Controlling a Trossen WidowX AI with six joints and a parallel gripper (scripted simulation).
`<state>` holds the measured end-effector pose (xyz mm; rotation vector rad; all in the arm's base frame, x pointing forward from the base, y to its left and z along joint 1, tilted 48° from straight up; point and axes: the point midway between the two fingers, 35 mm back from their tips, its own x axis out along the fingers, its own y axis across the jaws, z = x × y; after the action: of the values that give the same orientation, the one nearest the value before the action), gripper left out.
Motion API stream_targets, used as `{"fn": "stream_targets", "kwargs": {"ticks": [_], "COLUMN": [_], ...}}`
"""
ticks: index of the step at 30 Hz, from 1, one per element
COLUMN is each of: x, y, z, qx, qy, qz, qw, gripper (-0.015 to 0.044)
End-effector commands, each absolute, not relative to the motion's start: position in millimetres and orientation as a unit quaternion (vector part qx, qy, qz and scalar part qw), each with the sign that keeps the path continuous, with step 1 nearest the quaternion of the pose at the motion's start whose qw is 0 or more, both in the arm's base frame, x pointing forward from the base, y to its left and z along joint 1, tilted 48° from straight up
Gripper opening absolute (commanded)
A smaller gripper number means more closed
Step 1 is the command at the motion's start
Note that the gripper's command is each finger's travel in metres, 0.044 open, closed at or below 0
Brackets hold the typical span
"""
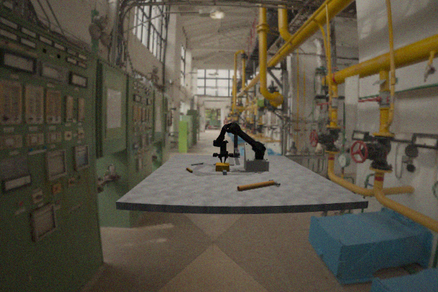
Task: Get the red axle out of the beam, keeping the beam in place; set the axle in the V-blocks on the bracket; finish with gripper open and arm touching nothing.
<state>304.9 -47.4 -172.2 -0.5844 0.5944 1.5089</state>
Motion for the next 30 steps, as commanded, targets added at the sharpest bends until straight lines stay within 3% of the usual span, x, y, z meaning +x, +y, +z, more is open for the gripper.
{"fn": "stream_targets", "kwargs": {"ticks": [1,11,30], "x": [304.9,305.0,305.7], "y": [-47.7,-57.1,-81.9], "z": [-172.1,-163.7,-141.1], "qx": [-0.257,-0.256,-0.256], "qy": [0.262,0.262,0.262], "qz": [0.664,0.663,0.663], "qw": [0.651,0.653,0.652], "gripper": [0.0184,0.044,0.044]}}
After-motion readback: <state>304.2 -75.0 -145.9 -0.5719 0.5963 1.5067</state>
